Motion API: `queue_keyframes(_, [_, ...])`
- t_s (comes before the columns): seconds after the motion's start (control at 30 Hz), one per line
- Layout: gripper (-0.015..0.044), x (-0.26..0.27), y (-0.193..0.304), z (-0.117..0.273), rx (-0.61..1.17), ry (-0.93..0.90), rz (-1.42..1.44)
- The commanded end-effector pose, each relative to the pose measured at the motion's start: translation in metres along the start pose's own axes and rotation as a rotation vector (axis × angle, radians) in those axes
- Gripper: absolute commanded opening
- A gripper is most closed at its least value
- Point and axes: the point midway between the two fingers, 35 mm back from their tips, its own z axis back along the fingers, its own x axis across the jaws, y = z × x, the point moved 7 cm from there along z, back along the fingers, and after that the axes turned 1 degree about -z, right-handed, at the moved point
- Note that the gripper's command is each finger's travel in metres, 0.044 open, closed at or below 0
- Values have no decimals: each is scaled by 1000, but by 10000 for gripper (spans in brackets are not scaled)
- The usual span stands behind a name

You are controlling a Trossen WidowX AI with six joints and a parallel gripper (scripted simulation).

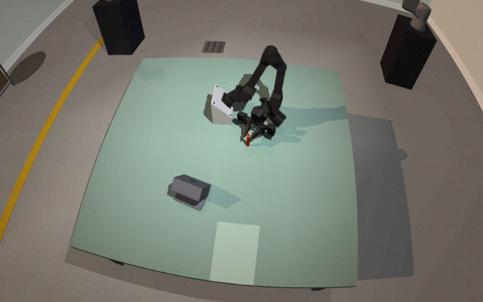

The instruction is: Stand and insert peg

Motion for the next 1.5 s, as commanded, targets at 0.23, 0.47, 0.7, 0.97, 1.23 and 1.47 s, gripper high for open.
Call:
queue_keyframes(0.23, [130, 0, 0, 0, 0, 0, 2])
queue_keyframes(0.47, [314, 0, 0, 0, 0, 0, 2])
queue_keyframes(0.7, [440, 0, 0, 0, 0, 0, 2])
queue_keyframes(0.97, [440, 8, -21, -9, 24, 96, -17])
queue_keyframes(1.23, [440, 16, -80, -17, 86, 167, -59])
queue_keyframes(1.47, [440, 12, -133, -2, 68, 85, -48])
